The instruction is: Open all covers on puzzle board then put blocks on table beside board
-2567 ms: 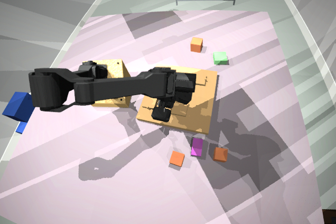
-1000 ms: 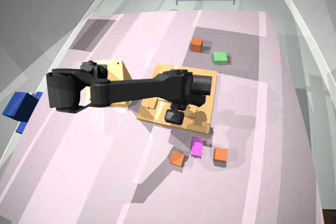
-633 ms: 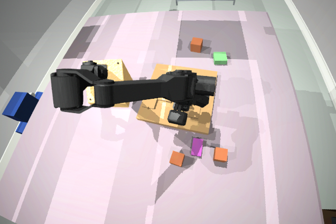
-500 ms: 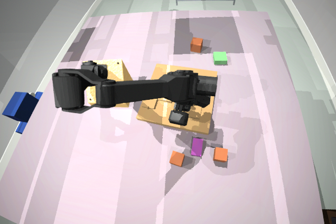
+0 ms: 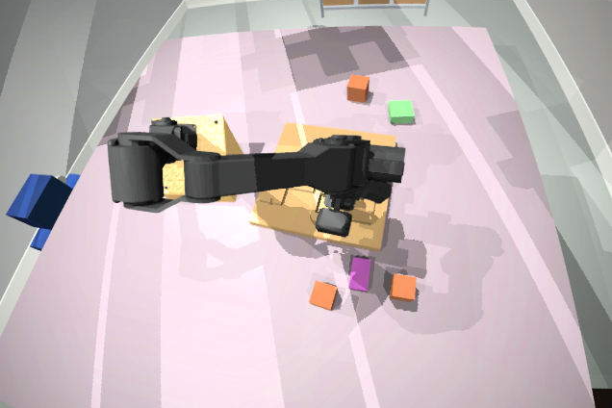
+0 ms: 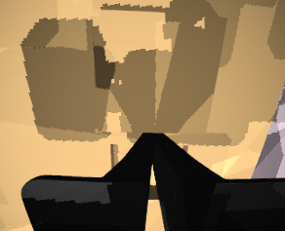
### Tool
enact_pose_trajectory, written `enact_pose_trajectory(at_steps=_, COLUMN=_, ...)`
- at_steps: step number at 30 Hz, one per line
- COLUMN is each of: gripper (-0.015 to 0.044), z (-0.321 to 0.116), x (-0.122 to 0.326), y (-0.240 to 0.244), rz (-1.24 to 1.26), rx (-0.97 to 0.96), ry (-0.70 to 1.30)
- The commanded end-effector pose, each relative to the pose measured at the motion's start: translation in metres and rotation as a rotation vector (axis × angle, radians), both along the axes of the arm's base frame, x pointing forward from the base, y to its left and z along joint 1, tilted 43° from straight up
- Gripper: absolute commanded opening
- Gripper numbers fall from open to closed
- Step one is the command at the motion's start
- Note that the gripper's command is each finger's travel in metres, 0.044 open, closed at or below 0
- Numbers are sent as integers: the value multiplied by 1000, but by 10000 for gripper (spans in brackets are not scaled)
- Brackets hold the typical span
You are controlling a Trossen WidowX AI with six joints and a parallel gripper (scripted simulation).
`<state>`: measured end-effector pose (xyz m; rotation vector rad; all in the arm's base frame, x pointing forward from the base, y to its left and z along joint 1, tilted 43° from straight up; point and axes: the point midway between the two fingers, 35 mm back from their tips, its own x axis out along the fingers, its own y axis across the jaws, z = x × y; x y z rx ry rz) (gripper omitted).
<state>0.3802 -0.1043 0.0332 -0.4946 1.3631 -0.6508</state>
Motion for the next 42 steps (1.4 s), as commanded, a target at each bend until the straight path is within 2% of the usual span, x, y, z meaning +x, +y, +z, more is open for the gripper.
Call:
enact_pose_trajectory(at_steps=1, gripper=0, z=0, x=2, y=1, rz=3, rx=6, ry=5)
enact_pose_trajectory(at_steps=37, gripper=0, z=35, x=6, y=32, rz=3, rx=8, ry=5)
enact_pose_trajectory(at_steps=42, gripper=0, z=32, x=-13, y=35, rz=209, rx=-15, ry=196)
